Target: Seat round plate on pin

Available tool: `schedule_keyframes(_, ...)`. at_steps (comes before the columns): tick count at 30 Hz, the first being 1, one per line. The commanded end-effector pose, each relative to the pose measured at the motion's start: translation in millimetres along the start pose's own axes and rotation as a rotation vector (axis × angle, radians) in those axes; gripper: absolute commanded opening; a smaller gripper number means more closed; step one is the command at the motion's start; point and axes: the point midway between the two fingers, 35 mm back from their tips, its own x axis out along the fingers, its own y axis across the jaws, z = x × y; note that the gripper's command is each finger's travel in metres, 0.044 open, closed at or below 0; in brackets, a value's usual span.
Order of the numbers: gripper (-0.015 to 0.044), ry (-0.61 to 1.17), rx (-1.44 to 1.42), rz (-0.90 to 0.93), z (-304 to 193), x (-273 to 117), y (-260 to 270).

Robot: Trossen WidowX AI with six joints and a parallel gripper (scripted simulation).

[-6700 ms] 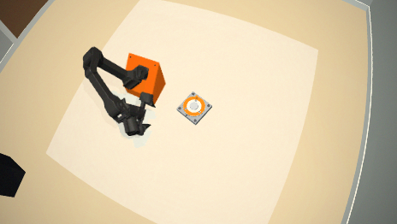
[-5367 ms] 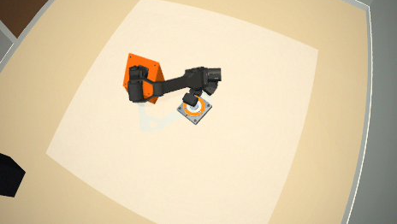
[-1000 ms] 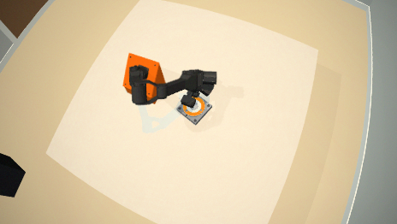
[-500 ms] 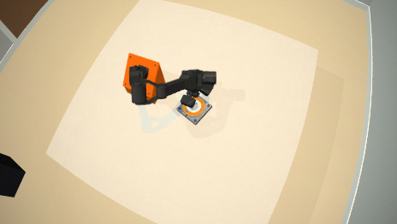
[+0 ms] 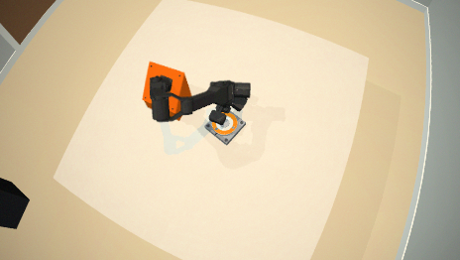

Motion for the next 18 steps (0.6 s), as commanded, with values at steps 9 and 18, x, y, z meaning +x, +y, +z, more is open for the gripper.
schedule_keyframes(9,0.0000,0.022,-0.010,-0.003,-9.5,2.7,-1.7)
schedule_keyframes(18,0.0000,0.022,-0.010,-0.003,-11.7,2.7,-2.6)
